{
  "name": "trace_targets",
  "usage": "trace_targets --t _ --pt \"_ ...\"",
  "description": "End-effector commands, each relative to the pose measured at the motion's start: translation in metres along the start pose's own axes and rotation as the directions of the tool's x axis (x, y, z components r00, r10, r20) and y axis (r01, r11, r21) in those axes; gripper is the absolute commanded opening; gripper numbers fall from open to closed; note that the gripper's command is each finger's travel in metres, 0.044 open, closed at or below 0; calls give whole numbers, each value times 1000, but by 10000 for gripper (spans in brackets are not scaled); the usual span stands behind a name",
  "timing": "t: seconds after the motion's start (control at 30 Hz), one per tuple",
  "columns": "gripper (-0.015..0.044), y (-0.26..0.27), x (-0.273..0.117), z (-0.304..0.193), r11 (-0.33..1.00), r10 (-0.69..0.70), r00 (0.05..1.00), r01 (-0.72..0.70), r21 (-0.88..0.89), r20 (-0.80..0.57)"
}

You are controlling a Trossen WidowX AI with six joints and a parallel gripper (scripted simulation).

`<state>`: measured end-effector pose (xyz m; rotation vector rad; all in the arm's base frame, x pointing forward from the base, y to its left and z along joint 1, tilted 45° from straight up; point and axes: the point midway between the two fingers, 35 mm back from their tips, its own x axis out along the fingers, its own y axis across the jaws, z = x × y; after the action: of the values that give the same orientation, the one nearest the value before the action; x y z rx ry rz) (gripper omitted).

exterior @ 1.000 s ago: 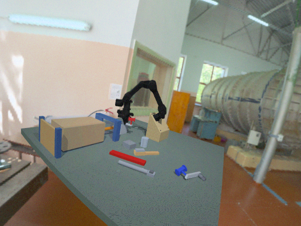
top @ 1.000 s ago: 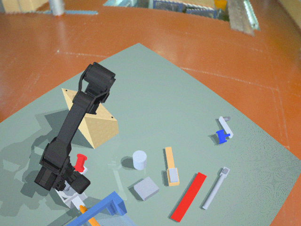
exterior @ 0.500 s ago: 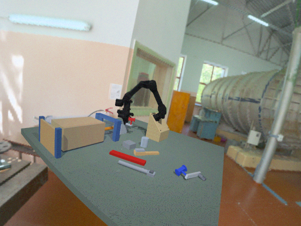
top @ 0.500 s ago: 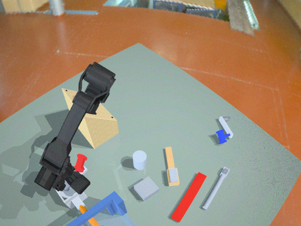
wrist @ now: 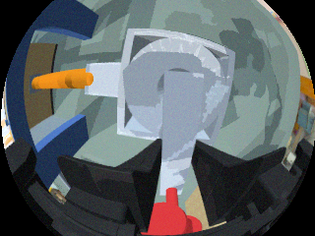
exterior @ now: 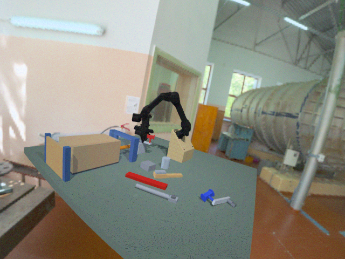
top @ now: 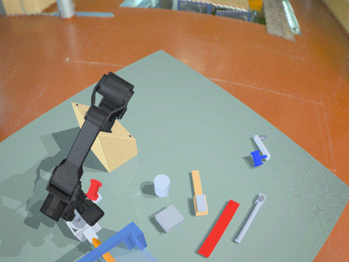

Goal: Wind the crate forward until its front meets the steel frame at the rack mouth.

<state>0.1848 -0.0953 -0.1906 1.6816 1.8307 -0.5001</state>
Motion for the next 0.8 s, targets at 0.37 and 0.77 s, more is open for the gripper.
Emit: trace_targets --t 0.37,0.77 --pt "0 1 4 0 1000 1 1000 -1 -5 -3" --pt "0 1 4 0 1000 1 1000 -1 -5 -3"
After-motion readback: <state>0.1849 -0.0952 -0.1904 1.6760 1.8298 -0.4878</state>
